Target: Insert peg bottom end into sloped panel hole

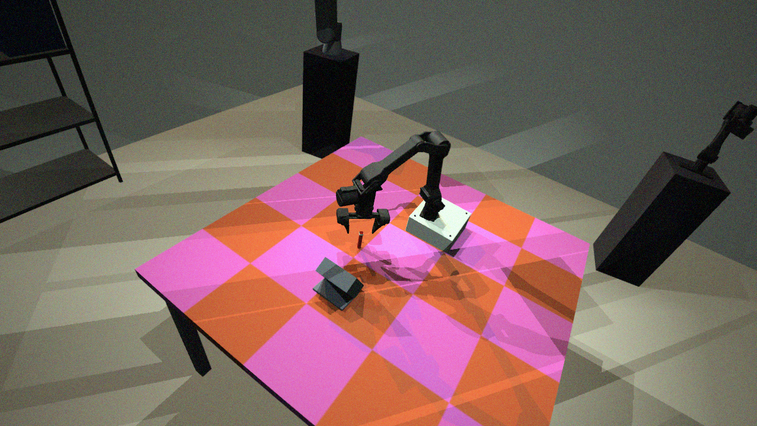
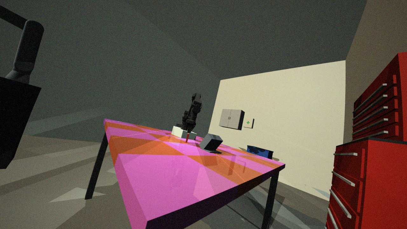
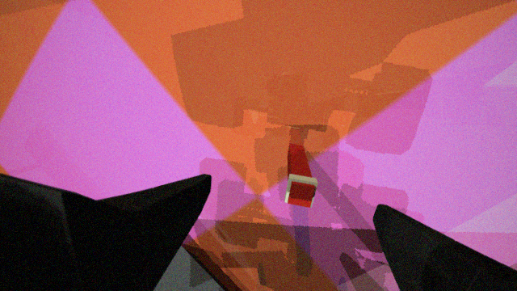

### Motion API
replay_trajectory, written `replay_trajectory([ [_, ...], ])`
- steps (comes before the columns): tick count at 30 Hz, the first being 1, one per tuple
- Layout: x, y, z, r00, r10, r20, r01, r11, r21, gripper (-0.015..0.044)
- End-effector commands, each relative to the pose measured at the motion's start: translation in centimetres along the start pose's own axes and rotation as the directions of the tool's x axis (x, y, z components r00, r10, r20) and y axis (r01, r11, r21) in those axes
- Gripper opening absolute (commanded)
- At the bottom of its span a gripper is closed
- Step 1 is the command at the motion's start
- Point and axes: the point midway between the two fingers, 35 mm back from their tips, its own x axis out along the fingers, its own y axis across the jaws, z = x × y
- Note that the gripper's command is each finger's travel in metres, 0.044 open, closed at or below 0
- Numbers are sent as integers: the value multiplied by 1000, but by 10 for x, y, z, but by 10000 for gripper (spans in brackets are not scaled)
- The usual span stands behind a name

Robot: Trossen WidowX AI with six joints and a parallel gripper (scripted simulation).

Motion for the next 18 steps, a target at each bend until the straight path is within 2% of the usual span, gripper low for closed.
replay_trajectory([
  [1, 9, -3, 2, 1000, -14, 8, 14, 1000, 5, 440],
  [18, 37, -4, 2, 1000, -14, 8, 14, 1000, 5, 440],
])
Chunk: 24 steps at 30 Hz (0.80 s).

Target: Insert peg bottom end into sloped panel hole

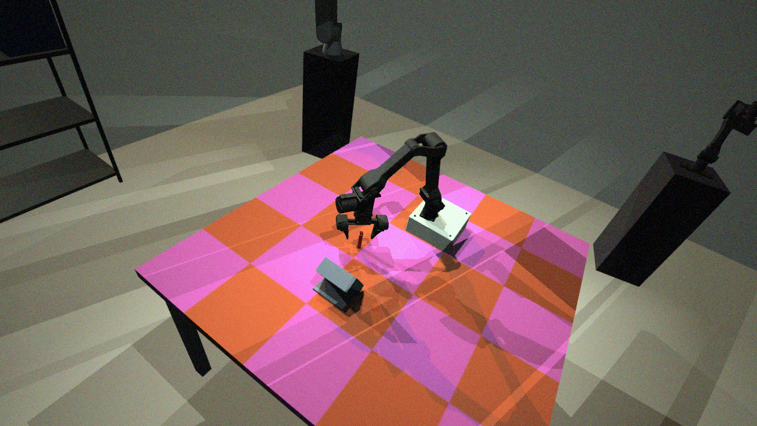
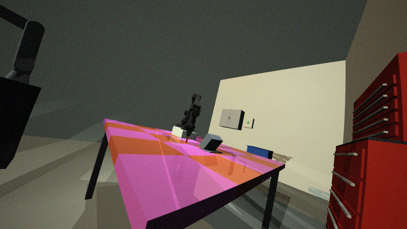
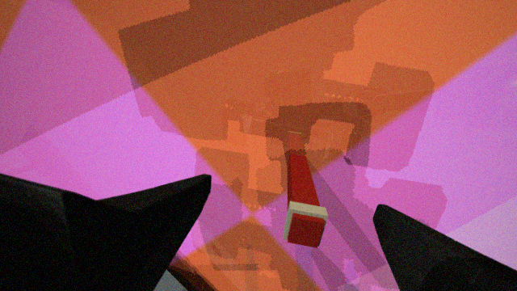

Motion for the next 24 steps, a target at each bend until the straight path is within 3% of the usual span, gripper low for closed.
replay_trajectory([
  [1, 9, -4, 2, 1000, -14, 8, 14, 1000, 5, 440],
  [10, 13, -4, 2, 1000, -14, 8, 14, 1000, 5, 440],
  [24, 10, -2, 1, 1000, -7, 2, 7, 1000, 0, 72],
])
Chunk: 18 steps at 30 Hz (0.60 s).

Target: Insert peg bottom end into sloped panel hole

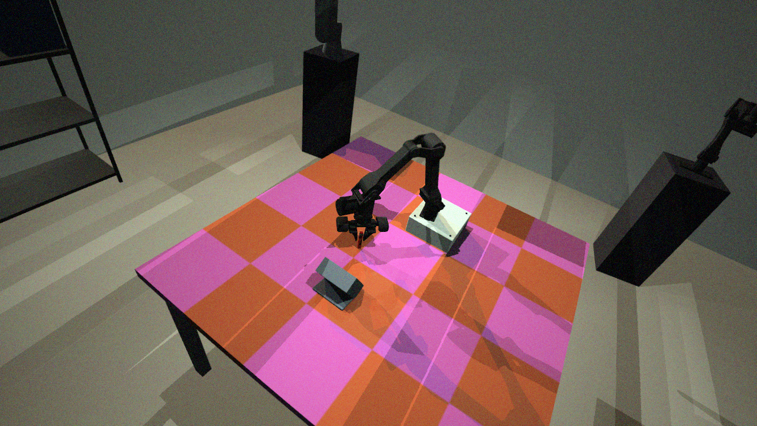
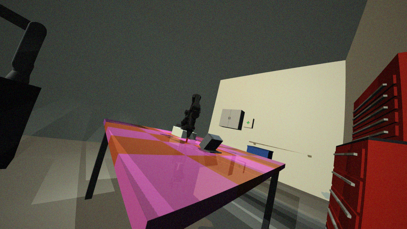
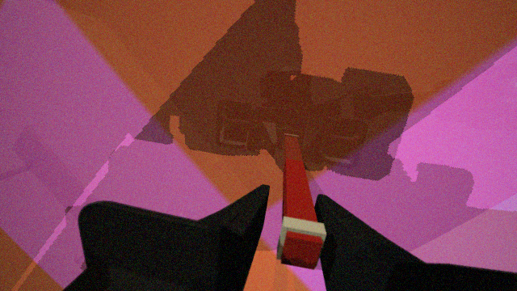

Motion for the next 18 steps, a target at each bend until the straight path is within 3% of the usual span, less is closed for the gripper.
replay_trajectory([
  [1, 0, 0, 0, 1000, 1, 0, -1, 1000, 0, 66],
  [10, -1, 0, 0, 1000, 1, 0, -1, 1000, 0, 0],
  [18, -30, 3, -1, 1000, -1, 2, 1, 1000, 2, 0],
])
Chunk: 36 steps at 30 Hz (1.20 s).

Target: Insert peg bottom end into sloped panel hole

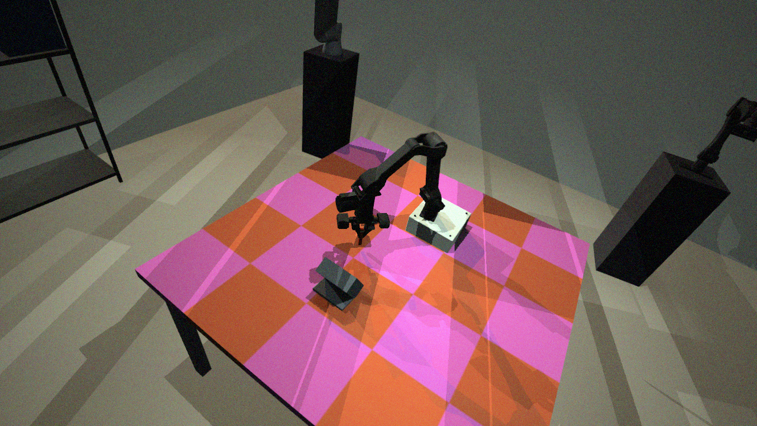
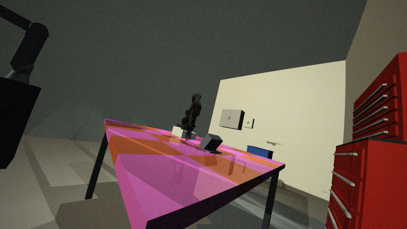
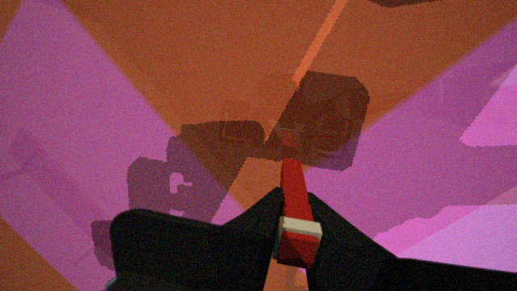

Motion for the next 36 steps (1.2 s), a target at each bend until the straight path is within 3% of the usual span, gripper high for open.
replay_trajectory([
  [1, -19, 4, -1, 1000, 16, -3, -16, 1000, -4, 0],
  [11, -62, 2, -2, 1000, 12, 0, -12, 1000, -2, 0],
  [36, -53, 8, -13, 990, 118, -76, -124, 989, -76, 0],
])
